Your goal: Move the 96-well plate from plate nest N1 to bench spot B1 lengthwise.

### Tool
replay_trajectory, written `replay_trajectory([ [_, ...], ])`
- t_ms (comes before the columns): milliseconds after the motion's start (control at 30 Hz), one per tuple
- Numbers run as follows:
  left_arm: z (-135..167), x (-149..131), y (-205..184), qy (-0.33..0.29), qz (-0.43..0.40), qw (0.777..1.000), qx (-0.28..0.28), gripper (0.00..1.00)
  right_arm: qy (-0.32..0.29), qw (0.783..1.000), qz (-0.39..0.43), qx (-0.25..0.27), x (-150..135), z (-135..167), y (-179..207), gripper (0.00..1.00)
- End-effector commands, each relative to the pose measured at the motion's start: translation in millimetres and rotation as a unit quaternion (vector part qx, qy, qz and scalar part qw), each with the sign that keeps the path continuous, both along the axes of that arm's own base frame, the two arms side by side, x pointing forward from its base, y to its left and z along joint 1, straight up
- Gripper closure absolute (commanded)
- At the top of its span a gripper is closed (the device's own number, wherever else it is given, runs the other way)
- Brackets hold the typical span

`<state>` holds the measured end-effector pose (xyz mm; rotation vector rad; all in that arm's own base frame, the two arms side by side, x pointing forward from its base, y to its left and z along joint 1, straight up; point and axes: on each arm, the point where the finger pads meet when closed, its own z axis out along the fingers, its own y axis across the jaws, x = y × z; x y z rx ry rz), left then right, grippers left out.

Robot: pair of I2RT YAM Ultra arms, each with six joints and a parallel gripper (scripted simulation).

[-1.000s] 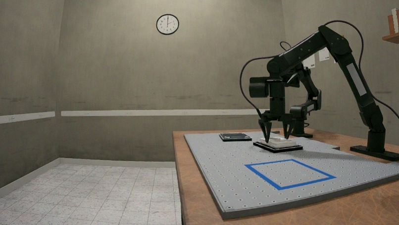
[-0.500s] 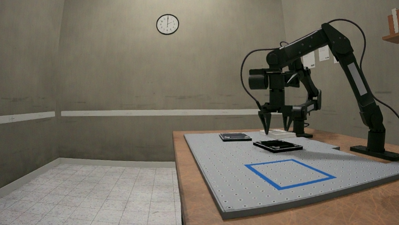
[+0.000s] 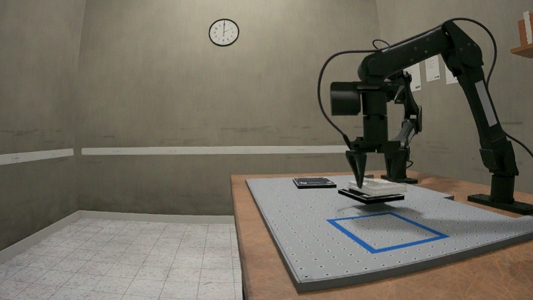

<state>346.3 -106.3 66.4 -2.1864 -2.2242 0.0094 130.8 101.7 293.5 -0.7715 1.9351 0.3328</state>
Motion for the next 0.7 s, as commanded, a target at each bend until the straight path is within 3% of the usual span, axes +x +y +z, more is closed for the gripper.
replay_trajectory([
  [0, 12.7, 22.8, 50.8, -0.005, -0.039, 0.999, -0.006, 0.22, 0.04, 0.998, 0.043, -0.032, -12.4, 7.4, 6.8, 0.0],
  [67, 12.7, 22.8, 50.8, -0.005, -0.039, 0.999, -0.006, 0.22, 0.04, 0.998, 0.043, -0.032, -12.4, 7.4, 6.8, 0.0],
  [200, 13.0, 41.6, 102.4, -0.004, -0.015, 1.0, -0.006, 0.22, 0.054, 0.996, 0.065, -0.039, -13.7, 23.9, 14.6, 0.0],
  [367, 13.2, 55.6, 136.1, -0.005, -0.011, 1.0, -0.006, 0.22, 0.059, 0.995, 0.073, -0.041, -11.5, 36.1, 19.8, 0.0],
  [667, 16.9, 61.8, 140.7, -0.013, -0.01, 1.0, -0.005, 0.22, 0.024, 0.997, 0.068, -0.015, 5.1, 53.0, 31.9, 0.0],
])
